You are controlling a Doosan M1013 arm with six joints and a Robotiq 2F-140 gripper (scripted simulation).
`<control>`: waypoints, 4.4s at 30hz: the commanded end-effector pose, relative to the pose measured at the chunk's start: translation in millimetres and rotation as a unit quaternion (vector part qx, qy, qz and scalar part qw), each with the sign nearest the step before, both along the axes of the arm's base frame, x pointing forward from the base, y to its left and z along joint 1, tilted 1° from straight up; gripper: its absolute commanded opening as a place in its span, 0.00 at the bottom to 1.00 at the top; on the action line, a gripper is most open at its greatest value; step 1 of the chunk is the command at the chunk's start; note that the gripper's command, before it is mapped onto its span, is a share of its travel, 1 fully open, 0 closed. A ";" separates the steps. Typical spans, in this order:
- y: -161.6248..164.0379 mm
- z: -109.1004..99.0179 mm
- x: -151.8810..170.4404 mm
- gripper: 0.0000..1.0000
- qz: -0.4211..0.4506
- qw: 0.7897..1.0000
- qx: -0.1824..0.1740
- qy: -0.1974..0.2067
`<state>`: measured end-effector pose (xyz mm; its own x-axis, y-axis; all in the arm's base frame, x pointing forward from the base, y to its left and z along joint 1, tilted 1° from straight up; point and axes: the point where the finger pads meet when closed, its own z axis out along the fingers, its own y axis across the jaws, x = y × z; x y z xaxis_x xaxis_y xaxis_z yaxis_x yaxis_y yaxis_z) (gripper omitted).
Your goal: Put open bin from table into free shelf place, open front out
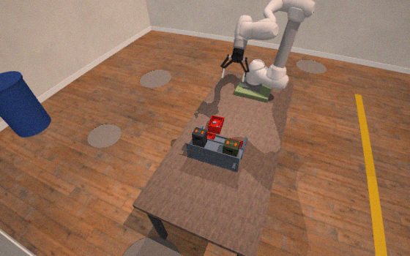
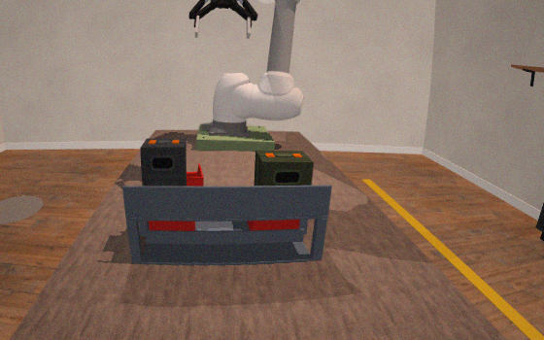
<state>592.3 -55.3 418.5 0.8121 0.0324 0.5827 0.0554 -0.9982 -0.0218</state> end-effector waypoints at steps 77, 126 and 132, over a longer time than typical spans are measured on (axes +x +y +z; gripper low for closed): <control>-38.5 -266.0 47.3 1.00 0.045 0.956 -0.029 0.289; -39.5 -274.3 47.1 0.00 0.047 0.953 -0.030 0.298; -39.5 -274.3 47.1 0.15 0.047 0.953 -0.030 0.298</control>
<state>639.4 -94.8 144.1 0.9901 0.1394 0.0138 0.1396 -0.9900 -0.0197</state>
